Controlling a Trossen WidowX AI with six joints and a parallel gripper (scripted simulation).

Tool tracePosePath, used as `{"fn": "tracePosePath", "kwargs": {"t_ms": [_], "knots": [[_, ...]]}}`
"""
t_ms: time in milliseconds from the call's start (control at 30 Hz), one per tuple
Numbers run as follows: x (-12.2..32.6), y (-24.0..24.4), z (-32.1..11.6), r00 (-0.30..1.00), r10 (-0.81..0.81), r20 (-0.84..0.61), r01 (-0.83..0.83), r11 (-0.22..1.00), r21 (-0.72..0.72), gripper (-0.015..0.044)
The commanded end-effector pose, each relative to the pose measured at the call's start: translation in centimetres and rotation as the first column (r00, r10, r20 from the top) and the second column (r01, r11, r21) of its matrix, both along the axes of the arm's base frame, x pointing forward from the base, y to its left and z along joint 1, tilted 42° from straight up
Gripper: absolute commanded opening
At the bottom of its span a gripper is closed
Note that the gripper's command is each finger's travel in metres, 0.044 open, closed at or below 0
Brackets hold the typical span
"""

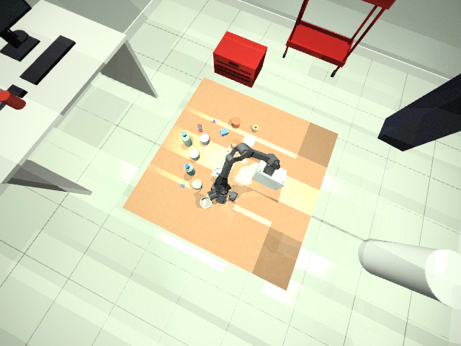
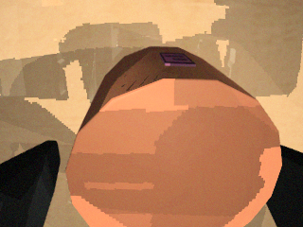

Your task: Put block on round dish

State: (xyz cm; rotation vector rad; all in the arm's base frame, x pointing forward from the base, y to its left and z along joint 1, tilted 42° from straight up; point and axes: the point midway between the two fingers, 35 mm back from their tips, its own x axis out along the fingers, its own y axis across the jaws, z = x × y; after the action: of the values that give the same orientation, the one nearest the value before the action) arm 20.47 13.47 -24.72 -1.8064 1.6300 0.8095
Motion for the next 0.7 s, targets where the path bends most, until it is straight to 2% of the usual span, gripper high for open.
{"fn": "tracePosePath", "kwargs": {"t_ms": [0, 167, 267, 400, 500, 667], "knots": [[-0.1, 2.8, 2.8, 1.000, 0.006, 0.009, -0.006, 1.000, 0.015, 0.0440], [-0.2, 3.0, 3.0, 1.000, 0.006, 0.009, -0.007, 1.000, 0.015, 0.0440], [1.7, 2.8, 4.8, 0.999, -0.015, 0.028, 0.015, 1.000, 0.021, 0.0361], [6.5, 1.0, 10.1, 0.993, -0.078, 0.083, 0.076, 0.997, 0.030, 0.0260], [9.3, -1.1, 13.9, 0.985, -0.123, 0.121, 0.120, 0.992, 0.030, 0.0260], [9.9, -1.7, 14.9, 0.982, -0.135, 0.132, 0.132, 0.991, 0.029, 0.0260]]}}
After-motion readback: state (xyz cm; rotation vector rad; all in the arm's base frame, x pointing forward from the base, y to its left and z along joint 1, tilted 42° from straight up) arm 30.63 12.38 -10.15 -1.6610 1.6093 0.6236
